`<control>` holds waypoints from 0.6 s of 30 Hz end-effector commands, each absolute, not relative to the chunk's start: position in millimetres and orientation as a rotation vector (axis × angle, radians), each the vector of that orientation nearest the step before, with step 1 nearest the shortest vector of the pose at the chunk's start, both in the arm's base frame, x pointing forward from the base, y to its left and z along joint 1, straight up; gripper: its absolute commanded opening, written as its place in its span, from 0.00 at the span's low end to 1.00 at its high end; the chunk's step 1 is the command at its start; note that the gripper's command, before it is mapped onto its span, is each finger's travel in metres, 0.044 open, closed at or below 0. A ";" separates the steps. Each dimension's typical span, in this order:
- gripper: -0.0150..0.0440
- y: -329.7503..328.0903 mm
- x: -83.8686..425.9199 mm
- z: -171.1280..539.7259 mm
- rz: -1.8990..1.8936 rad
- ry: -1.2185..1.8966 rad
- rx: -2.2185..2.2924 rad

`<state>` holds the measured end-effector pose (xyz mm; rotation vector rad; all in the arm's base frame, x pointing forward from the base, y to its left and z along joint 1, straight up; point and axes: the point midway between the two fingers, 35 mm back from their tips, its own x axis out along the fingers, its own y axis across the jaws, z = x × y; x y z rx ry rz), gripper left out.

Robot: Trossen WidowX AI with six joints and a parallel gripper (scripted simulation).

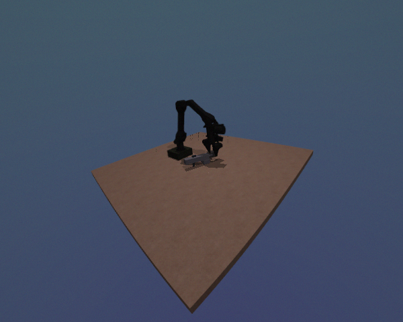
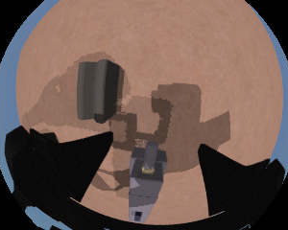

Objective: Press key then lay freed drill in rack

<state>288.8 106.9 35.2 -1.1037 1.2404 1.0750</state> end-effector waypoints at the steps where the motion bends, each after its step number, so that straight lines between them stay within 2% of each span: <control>1: 1.00 103.6 285.6 25.1 1.084 1.257 -1.104; 18: 1.00 95.9 283.6 -1.2 1.084 1.257 -1.104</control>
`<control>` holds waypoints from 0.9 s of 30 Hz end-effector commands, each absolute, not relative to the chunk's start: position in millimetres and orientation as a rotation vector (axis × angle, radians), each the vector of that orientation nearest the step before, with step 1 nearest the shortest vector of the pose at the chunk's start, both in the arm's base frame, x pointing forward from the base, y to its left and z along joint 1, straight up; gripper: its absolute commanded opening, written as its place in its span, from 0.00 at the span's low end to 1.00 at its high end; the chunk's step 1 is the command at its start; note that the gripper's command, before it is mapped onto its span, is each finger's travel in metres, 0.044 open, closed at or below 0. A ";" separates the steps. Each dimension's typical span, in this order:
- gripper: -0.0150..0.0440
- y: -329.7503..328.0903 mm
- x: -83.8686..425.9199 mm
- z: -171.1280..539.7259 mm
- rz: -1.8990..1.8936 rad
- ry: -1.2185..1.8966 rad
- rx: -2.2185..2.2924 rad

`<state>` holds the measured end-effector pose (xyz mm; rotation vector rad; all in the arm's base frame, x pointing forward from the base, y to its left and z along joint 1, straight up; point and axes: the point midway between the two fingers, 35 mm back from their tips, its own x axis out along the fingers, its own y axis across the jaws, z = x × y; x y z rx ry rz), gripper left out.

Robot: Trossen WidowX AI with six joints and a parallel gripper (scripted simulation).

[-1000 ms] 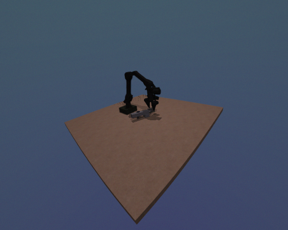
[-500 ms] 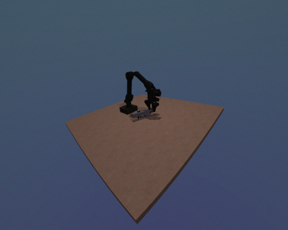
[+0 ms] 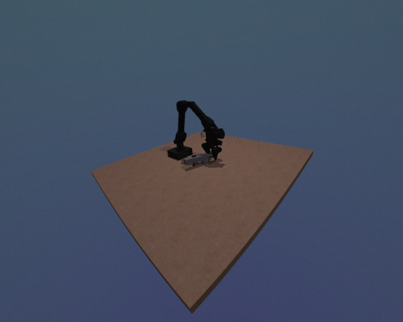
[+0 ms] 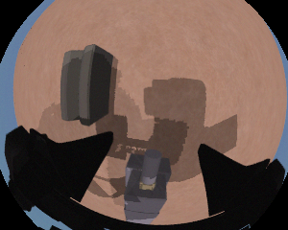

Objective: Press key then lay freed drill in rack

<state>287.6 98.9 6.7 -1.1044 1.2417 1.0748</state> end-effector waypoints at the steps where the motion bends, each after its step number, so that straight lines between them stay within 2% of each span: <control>1: 1.00 95.7 283.5 -1.9 1.084 1.257 -1.104; 8: 1.00 95.6 283.5 -2.2 1.084 1.257 -1.104; 23: 0.33 96.7 285.8 0.6 1.077 1.250 -1.102; 27: 0.29 96.7 285.8 0.6 1.077 1.250 -1.102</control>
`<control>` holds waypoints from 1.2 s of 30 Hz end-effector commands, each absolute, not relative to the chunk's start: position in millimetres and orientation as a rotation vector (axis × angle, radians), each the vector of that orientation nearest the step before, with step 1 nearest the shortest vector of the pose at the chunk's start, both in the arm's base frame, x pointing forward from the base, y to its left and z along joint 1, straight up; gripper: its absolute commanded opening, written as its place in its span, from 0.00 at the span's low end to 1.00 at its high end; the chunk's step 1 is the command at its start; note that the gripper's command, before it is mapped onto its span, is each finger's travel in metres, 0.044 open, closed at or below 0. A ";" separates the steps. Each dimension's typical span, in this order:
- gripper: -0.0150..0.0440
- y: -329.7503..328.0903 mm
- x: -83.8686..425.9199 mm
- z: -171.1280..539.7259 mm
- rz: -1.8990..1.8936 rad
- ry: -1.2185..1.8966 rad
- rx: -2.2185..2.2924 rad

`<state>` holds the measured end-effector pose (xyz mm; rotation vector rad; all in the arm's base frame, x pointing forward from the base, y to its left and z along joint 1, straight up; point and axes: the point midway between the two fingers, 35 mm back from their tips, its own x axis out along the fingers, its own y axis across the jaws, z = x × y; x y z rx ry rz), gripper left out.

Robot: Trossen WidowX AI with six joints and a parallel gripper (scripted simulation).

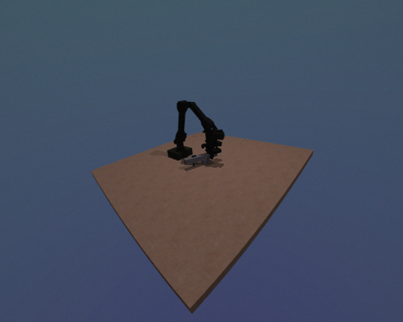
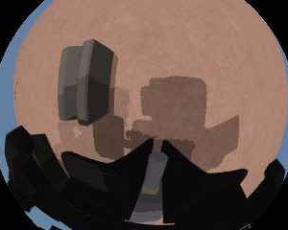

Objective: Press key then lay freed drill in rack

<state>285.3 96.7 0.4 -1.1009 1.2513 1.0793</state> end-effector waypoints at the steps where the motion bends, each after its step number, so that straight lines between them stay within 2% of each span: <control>1: 0.28 96.7 285.8 0.6 1.077 1.250 -1.102; 3: 0.25 96.7 285.8 0.6 1.077 1.250 -1.102; 36: 0.25 141.1 292.5 -1.0 1.085 1.255 -1.102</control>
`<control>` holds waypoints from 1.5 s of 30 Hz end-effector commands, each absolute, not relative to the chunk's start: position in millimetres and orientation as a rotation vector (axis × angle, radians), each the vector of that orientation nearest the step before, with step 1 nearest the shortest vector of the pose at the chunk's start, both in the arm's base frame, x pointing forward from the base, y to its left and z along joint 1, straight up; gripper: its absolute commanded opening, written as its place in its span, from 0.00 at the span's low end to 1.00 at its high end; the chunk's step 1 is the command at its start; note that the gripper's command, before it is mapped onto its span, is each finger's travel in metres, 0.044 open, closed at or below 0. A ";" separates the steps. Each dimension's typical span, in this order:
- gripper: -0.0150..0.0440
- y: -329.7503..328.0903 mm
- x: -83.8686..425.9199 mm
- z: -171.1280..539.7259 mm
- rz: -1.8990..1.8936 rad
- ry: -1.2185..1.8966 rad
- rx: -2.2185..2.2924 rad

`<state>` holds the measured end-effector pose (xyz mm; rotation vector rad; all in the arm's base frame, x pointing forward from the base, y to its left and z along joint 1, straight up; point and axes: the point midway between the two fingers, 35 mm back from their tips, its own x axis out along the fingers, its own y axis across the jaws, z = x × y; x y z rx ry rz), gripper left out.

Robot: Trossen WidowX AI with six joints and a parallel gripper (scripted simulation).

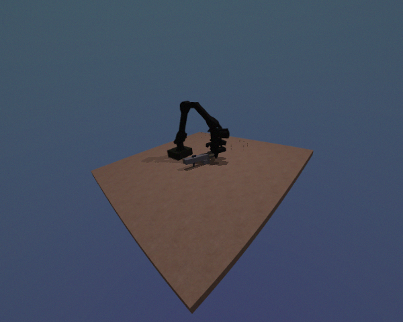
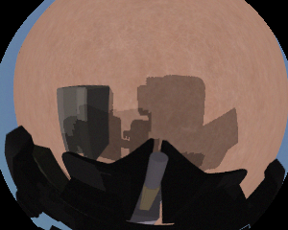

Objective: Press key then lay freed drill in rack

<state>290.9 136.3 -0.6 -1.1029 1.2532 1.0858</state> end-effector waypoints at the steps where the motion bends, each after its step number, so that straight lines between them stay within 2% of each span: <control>1: 0.30 136.3 290.9 -0.6 1.086 1.253 -1.103; 17: 1.00 132.7 291.0 -1.4 1.085 1.255 -1.102; 45: 1.00 122.0 291.3 -3.8 1.085 1.256 -1.103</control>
